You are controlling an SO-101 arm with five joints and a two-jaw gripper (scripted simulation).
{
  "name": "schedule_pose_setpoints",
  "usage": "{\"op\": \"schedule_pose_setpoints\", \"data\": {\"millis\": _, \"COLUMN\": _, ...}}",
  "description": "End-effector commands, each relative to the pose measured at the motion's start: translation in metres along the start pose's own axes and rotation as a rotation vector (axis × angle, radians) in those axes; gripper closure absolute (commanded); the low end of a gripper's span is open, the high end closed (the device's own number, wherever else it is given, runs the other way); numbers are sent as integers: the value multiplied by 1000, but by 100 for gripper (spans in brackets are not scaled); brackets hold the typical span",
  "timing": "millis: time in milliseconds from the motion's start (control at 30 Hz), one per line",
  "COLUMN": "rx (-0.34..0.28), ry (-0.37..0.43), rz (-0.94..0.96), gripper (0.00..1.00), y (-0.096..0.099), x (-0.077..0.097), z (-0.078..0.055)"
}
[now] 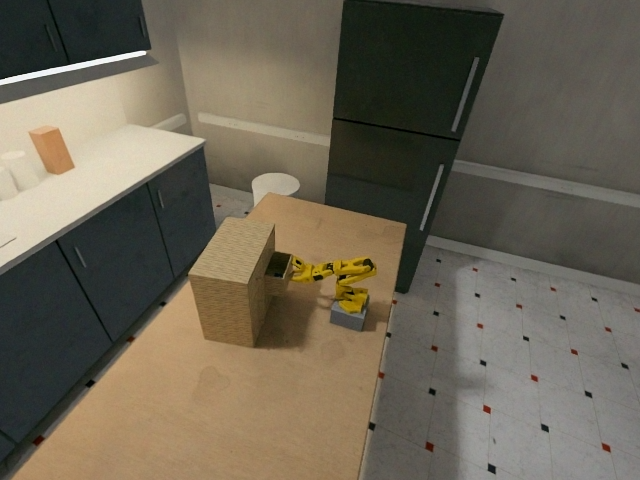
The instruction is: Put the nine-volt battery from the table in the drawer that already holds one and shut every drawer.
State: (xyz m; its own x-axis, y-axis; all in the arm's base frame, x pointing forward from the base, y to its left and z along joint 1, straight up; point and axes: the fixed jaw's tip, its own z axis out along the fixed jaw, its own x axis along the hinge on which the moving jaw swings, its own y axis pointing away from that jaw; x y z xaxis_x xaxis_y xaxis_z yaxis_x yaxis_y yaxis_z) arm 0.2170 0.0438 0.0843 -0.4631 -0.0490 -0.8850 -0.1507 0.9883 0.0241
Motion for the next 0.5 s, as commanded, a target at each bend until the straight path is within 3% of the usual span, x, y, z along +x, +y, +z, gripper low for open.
{"op": "schedule_pose_setpoints", "data": {"millis": 0, "rx": 9, "ry": 1, "rz": 1, "gripper": 79, "y": -2, "x": 1, "z": -1}}
{"op": "schedule_pose_setpoints", "data": {"millis": 467, "rx": 9, "ry": 1, "rz": 1, "gripper": 81, "y": -2, "x": 1, "z": -1}}
